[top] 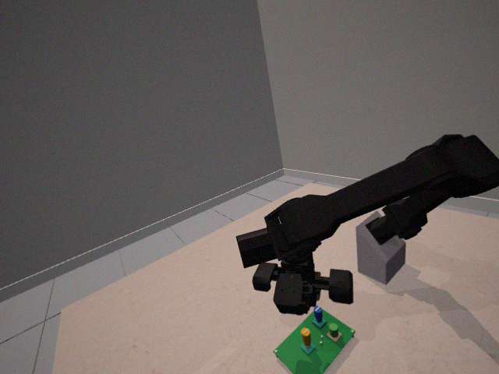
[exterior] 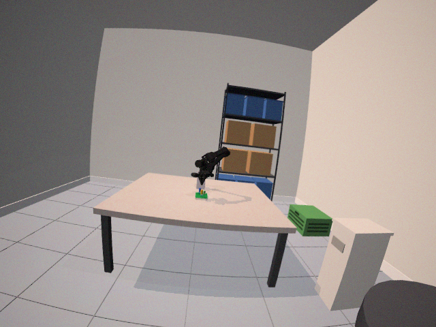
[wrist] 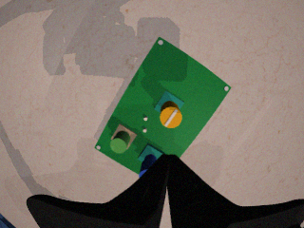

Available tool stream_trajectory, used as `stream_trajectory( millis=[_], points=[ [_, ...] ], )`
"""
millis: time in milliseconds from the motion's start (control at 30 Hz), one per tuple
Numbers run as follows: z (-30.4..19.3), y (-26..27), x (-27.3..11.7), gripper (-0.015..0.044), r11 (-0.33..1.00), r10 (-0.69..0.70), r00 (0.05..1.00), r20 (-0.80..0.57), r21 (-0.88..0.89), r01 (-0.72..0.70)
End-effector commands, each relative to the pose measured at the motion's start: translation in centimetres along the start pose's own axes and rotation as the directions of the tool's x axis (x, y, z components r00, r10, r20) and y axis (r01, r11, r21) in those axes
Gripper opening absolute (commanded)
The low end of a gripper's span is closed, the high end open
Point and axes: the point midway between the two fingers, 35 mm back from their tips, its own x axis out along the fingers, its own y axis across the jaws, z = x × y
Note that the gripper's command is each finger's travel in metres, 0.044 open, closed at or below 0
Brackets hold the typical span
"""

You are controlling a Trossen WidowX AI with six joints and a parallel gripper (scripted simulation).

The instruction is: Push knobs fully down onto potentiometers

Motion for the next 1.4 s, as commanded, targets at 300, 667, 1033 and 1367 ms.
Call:
stream_trajectory(
  millis=[300,667,1033,1367],
  points=[
    [1.7,-0.2,-0.7,0.0000,0.962,-0.001,1.000,-0.002,0.271,0.001],
    [1.7,-0.2,1.3,0.0000,0.963,0.000,1.000,-0.001,0.271,0.000],
    [1.7,-0.2,2.9,0.0000,0.963,0.000,1.000,-0.001,0.271,0.000],
    [1.7,-0.2,3.2,0.0000,0.963,0.001,1.000,-0.001,0.271,0.000]
  ],
)
